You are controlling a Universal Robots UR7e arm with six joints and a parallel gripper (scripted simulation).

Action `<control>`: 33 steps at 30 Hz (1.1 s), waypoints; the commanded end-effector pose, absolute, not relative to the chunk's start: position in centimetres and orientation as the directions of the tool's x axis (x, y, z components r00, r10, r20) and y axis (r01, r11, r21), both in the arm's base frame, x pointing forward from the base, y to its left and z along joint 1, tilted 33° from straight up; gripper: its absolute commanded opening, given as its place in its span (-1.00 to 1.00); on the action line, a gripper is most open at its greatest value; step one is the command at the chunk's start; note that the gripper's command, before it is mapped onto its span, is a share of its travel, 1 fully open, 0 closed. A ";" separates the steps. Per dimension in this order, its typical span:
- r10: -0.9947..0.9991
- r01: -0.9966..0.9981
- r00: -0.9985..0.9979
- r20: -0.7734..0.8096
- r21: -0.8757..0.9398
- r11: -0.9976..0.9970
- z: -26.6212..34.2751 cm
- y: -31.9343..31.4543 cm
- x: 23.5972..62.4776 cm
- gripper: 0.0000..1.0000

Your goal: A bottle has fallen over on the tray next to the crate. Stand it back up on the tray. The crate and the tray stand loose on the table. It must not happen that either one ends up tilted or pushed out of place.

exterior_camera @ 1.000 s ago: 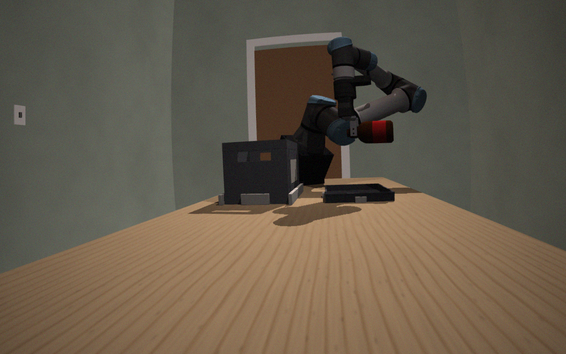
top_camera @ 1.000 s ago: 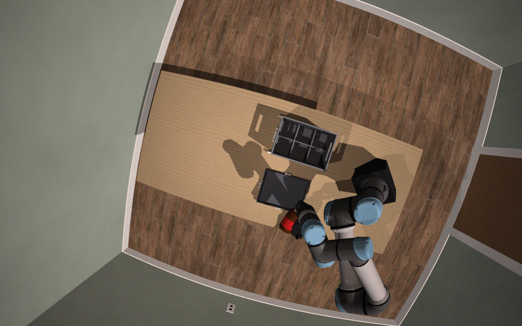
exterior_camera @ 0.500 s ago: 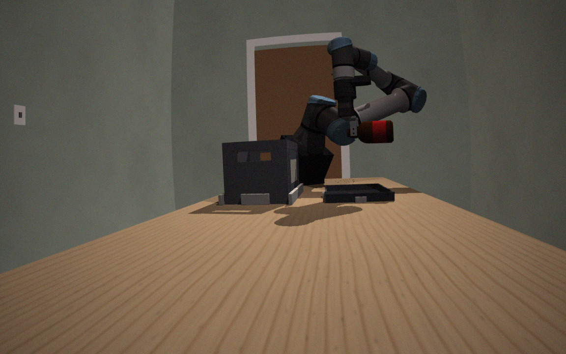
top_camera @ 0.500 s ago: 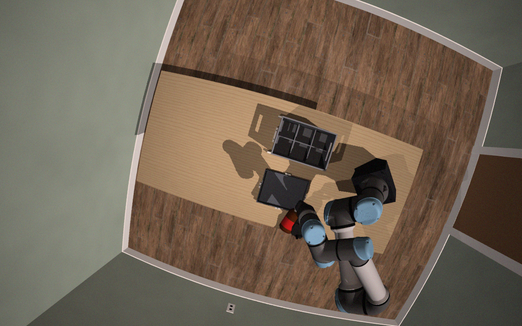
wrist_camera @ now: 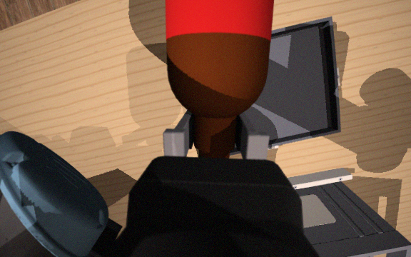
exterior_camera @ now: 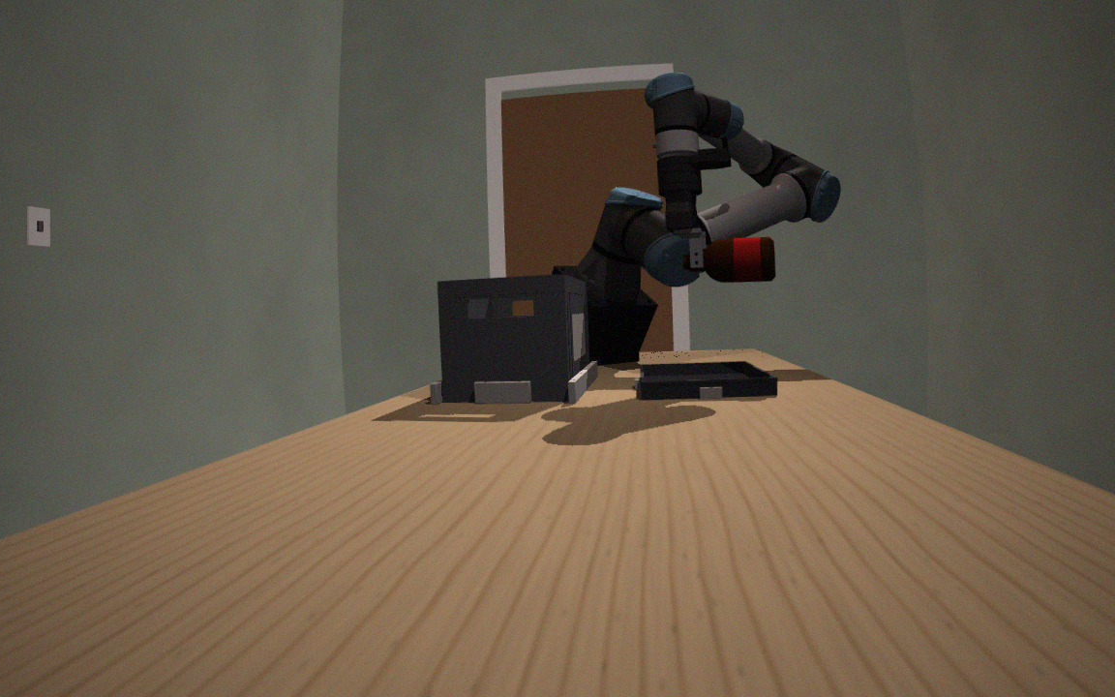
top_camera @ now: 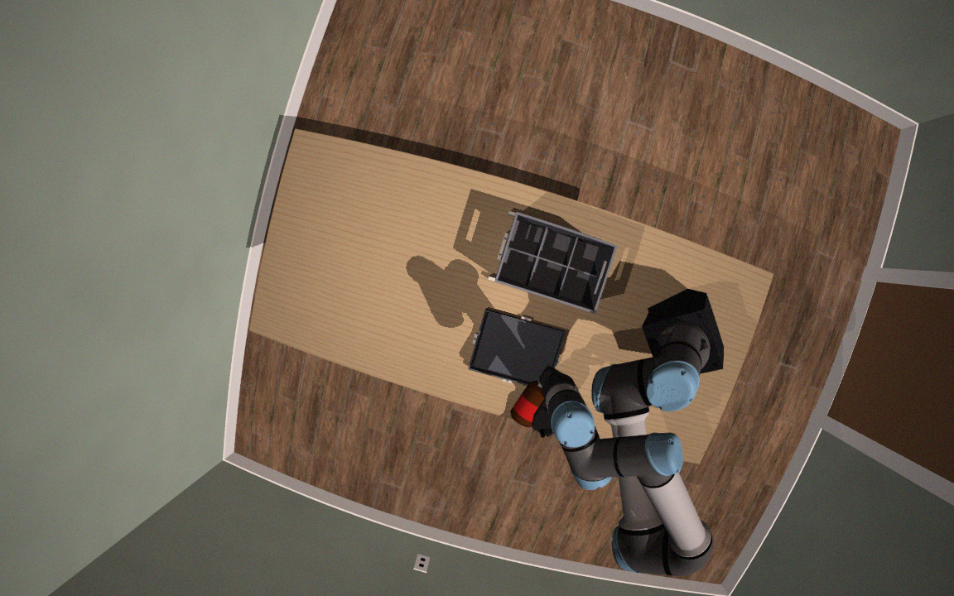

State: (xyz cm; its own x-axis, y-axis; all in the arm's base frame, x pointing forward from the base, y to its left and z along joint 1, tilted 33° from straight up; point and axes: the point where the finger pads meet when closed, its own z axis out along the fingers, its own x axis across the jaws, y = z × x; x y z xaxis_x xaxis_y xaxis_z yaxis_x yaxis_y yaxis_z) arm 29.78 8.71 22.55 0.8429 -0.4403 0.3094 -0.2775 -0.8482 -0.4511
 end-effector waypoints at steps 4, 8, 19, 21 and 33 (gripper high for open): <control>-0.432 -0.269 0.845 0.314 -0.448 -0.852 22.6 8.7 29.8 -1.00; -0.413 -0.250 0.851 0.324 -0.441 -0.862 22.6 8.7 29.8 -1.00; -0.269 -0.110 0.880 0.391 -0.383 -0.917 22.6 8.7 29.8 -1.00; -0.256 -0.098 0.882 0.396 -0.378 -0.921 22.6 8.7 29.8 -1.00; -0.205 -0.050 0.886 0.416 -0.355 -0.933 22.6 8.7 29.8 -1.00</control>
State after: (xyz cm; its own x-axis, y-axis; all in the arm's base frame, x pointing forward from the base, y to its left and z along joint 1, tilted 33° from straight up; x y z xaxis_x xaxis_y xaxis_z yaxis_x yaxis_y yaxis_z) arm 29.79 8.71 22.55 0.8858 -0.2110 0.4133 -0.0552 -0.9322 -0.3576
